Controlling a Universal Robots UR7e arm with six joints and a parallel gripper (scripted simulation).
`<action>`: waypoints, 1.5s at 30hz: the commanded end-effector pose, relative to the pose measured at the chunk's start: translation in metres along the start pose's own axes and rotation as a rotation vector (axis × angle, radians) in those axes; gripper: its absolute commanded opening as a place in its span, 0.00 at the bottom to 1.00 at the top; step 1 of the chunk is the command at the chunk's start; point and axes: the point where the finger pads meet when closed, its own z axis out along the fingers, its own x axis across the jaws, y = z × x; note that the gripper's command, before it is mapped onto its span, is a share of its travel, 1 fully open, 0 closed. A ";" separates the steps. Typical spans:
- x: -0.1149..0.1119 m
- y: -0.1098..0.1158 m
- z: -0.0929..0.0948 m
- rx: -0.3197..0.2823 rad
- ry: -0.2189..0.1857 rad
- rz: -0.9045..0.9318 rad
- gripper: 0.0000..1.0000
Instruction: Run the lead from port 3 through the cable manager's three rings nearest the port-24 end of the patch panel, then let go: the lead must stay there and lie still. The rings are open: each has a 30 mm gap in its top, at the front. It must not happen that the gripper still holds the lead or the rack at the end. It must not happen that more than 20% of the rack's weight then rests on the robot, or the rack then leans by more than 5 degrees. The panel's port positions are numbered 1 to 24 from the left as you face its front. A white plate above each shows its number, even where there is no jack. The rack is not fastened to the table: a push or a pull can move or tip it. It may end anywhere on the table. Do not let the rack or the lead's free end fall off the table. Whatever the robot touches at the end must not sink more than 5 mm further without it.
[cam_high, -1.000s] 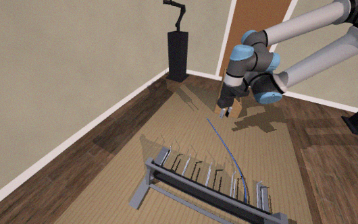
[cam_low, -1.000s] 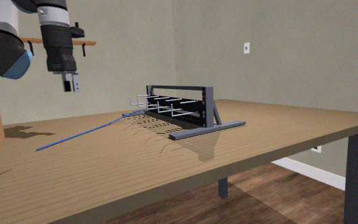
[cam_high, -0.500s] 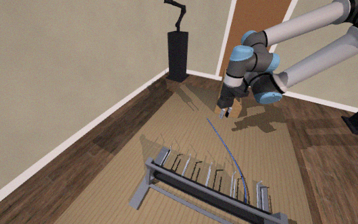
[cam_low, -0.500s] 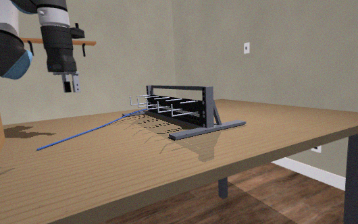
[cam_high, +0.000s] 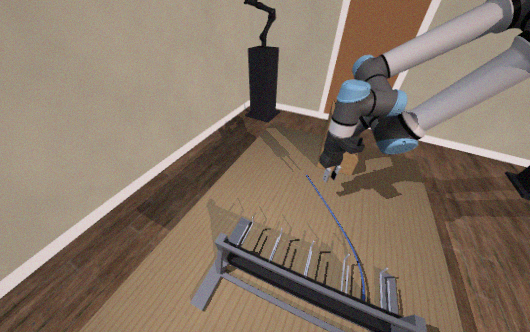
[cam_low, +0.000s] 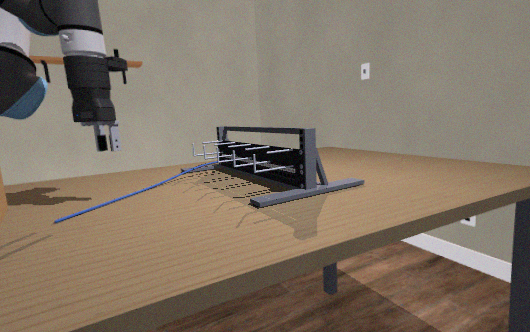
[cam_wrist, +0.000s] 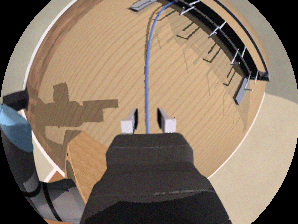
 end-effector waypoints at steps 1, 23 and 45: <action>0.000 0.000 0.012 0.000 0.001 0.000 0.67; 0.000 0.000 0.084 0.000 0.001 0.000 0.67; 0.000 0.000 0.105 0.000 0.001 0.000 0.67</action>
